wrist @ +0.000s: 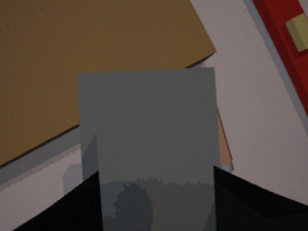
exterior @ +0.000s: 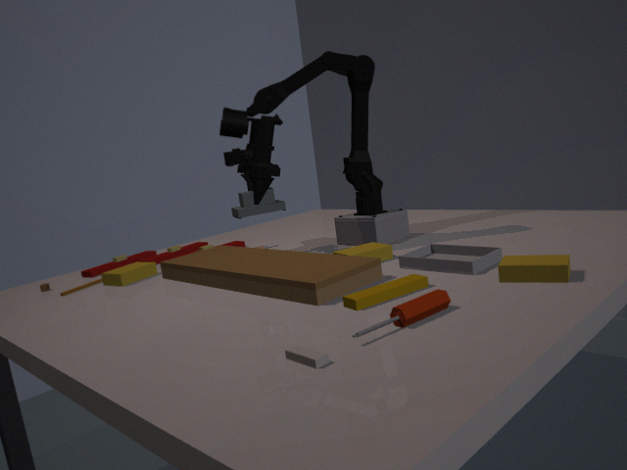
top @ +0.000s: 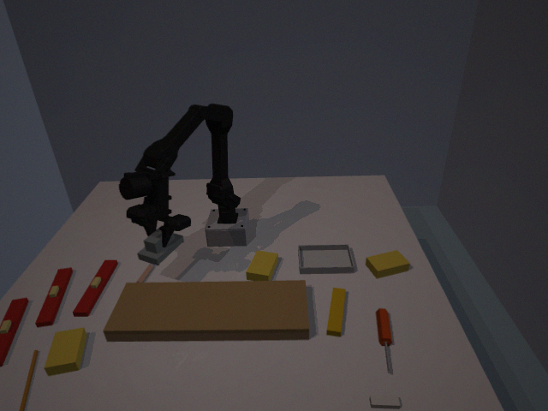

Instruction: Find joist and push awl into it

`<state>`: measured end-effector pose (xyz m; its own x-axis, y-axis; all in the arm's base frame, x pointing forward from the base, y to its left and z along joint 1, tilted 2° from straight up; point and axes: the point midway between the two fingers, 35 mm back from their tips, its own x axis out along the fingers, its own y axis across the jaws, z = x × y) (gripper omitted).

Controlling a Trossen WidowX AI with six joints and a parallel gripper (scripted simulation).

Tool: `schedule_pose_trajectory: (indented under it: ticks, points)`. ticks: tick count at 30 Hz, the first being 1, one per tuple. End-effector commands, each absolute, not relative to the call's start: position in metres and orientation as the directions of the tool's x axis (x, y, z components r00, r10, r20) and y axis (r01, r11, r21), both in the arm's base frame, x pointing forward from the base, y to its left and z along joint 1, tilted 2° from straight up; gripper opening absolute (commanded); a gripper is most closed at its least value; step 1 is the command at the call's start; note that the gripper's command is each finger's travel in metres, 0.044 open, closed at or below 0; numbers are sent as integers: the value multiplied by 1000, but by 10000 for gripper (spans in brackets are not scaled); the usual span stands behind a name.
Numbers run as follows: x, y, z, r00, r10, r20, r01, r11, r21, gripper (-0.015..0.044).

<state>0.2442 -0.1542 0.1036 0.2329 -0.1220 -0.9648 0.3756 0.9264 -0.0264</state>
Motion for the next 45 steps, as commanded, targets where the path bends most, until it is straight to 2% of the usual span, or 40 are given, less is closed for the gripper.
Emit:
schedule_pose_trajectory:
  ticks: [1,32,45]
  points:
    - [262,-160,110,246,-111,-963,326,945,-26,0]
    - [377,-192,110,275,-17,-961,-35,999,-28,0]
    - [381,-193,94,275,-15,-961,-43,999,-28,0]
